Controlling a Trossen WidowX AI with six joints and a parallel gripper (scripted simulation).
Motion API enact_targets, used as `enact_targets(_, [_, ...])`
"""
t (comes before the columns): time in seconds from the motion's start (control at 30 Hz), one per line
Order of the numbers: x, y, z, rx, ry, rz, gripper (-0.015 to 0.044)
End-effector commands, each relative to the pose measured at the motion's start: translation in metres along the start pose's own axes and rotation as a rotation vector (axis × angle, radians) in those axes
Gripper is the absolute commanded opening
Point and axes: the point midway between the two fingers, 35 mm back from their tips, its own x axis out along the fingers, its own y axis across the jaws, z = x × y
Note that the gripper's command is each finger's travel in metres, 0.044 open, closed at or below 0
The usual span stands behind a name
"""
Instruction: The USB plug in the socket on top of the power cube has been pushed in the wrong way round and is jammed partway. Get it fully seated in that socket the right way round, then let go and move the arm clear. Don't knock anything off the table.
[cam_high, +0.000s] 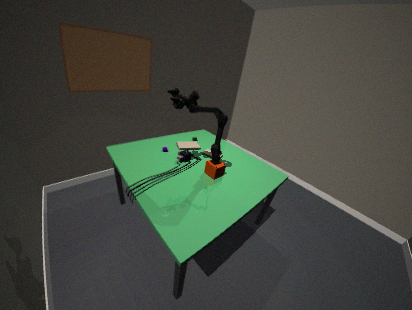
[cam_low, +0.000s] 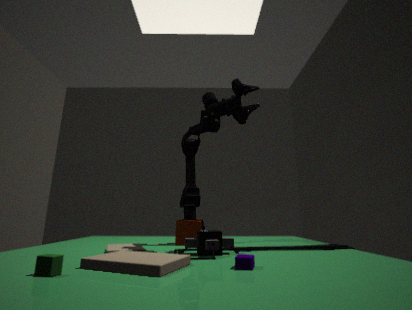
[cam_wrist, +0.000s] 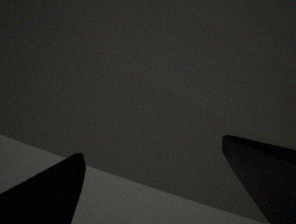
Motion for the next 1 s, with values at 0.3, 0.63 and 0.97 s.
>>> enact_targets(0.3, [-0.047, 0.034, 0.140, 0.968, -0.299, 0.488, 0.0440])
enact_targets(0.63, [-0.135, -0.004, 0.252, 1.650, -0.528, 1.109, 0.0440])
enact_targets(0.97, [-0.245, -0.093, 0.300, 1.994, -0.736, 1.940, 0.0440])
